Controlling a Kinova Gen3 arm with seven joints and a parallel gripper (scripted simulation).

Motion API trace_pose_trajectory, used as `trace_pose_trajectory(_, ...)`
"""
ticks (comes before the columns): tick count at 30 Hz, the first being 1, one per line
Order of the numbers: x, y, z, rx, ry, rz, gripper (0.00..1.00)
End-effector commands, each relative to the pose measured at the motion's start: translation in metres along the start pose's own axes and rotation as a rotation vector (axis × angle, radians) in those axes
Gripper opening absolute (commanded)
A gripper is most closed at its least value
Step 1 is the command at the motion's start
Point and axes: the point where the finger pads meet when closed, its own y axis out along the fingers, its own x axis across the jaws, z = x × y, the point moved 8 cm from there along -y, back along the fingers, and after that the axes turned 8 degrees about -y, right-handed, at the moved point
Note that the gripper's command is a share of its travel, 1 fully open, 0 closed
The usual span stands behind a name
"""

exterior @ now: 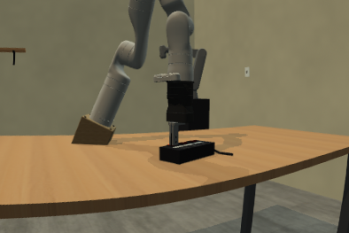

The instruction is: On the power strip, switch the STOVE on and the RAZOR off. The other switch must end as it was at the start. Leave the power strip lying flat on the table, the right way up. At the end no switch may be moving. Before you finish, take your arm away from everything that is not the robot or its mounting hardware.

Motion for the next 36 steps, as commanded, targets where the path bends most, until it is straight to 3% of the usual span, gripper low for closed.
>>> trace_pose_trajectory(1, 0.000, 0.001, -0.001, -0.004, 0.000, 0.000, 0.00)
trace_pose_trajectory(20, 0.000, 0.000, -0.001, -0.004, 0.000, 0.000, 0.00)
trace_pose_trajectory(36, 0.000, -0.034, 0.000, -0.004, 0.000, 0.000, 0.00)
